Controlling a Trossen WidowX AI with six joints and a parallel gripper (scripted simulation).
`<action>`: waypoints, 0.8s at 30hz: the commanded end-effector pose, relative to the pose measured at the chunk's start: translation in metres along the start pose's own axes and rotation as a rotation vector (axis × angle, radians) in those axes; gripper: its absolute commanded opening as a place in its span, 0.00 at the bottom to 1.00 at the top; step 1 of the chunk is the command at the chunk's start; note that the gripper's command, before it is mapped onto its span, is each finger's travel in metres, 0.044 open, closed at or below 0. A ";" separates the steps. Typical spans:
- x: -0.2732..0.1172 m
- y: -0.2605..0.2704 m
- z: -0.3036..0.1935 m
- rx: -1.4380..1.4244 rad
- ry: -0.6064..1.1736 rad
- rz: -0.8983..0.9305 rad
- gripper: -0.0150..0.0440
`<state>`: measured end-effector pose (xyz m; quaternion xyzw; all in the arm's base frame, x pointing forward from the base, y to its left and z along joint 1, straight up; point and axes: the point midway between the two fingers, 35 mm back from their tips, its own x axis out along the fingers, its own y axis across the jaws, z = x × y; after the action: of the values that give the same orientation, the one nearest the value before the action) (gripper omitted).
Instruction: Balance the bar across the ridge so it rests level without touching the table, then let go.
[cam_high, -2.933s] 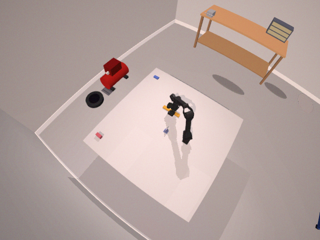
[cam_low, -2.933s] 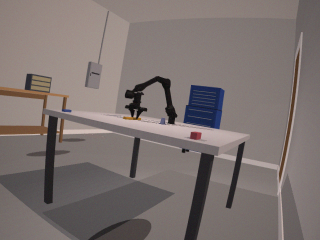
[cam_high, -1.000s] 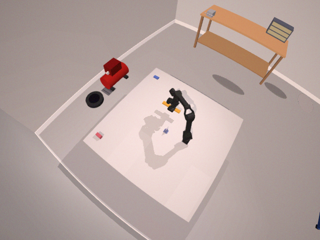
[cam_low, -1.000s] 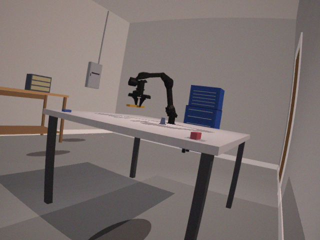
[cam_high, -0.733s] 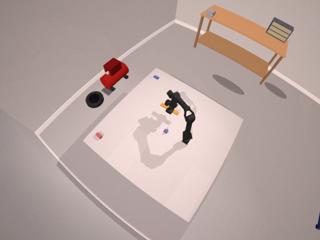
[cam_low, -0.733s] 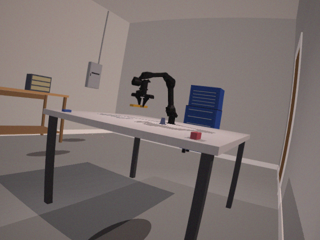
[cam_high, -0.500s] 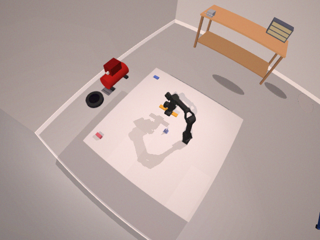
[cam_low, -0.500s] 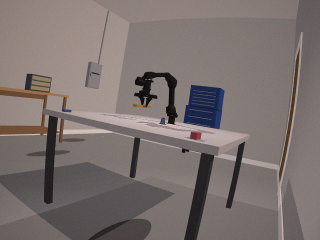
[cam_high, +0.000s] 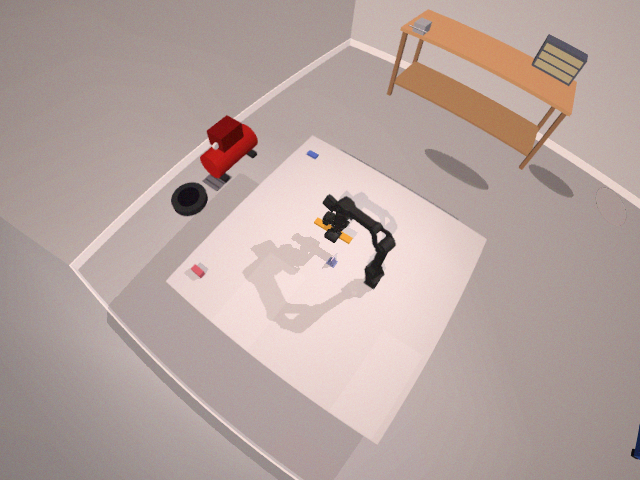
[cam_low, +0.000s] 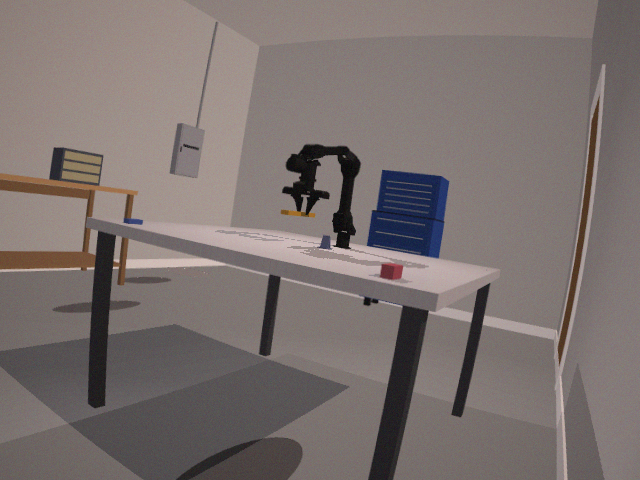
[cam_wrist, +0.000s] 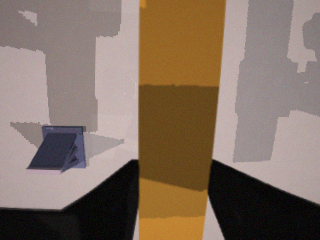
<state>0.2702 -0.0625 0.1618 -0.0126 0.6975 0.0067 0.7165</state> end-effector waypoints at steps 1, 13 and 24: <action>-0.001 0.016 -0.008 0.003 -0.002 0.003 0.25; 0.001 0.057 -0.031 0.003 0.000 0.007 0.25; 0.006 0.089 -0.058 0.003 0.003 0.011 0.25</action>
<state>0.2198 0.0167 0.1552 -0.0100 0.6989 0.0100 0.7151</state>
